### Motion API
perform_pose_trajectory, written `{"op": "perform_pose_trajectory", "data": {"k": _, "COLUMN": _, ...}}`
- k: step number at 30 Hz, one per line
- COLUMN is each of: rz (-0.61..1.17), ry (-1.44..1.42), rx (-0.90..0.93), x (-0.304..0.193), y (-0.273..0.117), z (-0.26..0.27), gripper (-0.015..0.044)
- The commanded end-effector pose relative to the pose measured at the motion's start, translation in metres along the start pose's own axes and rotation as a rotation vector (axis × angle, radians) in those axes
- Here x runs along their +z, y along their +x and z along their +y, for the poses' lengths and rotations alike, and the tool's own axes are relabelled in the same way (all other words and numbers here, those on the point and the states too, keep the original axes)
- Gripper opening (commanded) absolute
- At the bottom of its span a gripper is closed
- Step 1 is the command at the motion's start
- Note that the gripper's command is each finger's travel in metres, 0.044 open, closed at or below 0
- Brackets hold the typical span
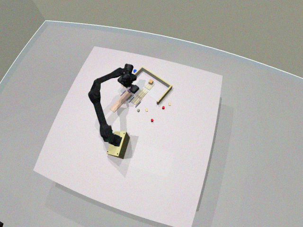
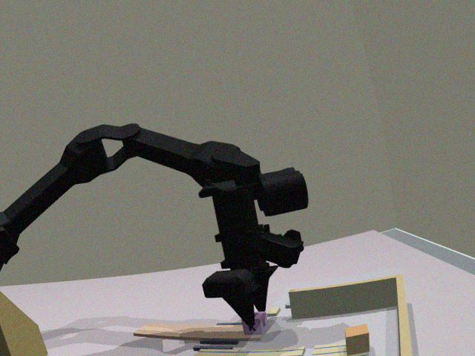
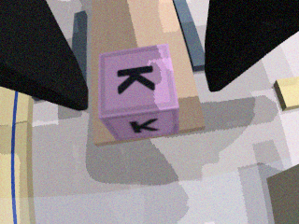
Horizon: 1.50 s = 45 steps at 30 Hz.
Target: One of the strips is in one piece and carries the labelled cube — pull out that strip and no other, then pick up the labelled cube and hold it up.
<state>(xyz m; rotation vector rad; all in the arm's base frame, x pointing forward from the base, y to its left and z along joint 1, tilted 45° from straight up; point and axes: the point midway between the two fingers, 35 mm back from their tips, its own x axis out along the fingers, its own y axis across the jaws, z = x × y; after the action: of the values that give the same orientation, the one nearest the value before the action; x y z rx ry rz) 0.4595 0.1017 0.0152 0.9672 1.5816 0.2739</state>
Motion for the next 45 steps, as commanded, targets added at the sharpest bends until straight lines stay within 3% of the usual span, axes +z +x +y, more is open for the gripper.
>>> {"op": "perform_pose_trajectory", "data": {"k": 1, "rz": 0.013, "ry": 0.012, "rx": 0.000, "x": -0.002, "y": 0.011, "z": -0.003, "gripper": 0.0250}}
{"op": "perform_pose_trajectory", "data": {"k": 15, "rz": 0.013, "ry": 0.012, "rx": 0.001, "x": -0.002, "y": 0.018, "z": -0.004, "gripper": 0.0250}}
{"op": "perform_pose_trajectory", "data": {"k": 19, "rz": 0.007, "ry": 0.005, "rx": -0.002, "x": -0.002, "y": 0.016, "z": -0.002, "gripper": 0.0145}}
{"op": "perform_pose_trajectory", "data": {"k": 26, "rz": 0.007, "ry": 0.005, "rx": -0.002, "x": -0.002, "y": 0.016, "z": -0.002, "gripper": 0.0098}}
{"op": "perform_pose_trajectory", "data": {"k": 30, "rz": 0.007, "ry": 0.005, "rx": -0.002, "x": -0.003, "y": 0.014, "z": -0.003, "gripper": 0.0000}}
{"op": "perform_pose_trajectory", "data": {"k": 45, "rz": 0.013, "ry": 0.013, "rx": -0.003, "x": -0.045, "y": -0.024, "z": -0.035, "gripper": 0.0000}}
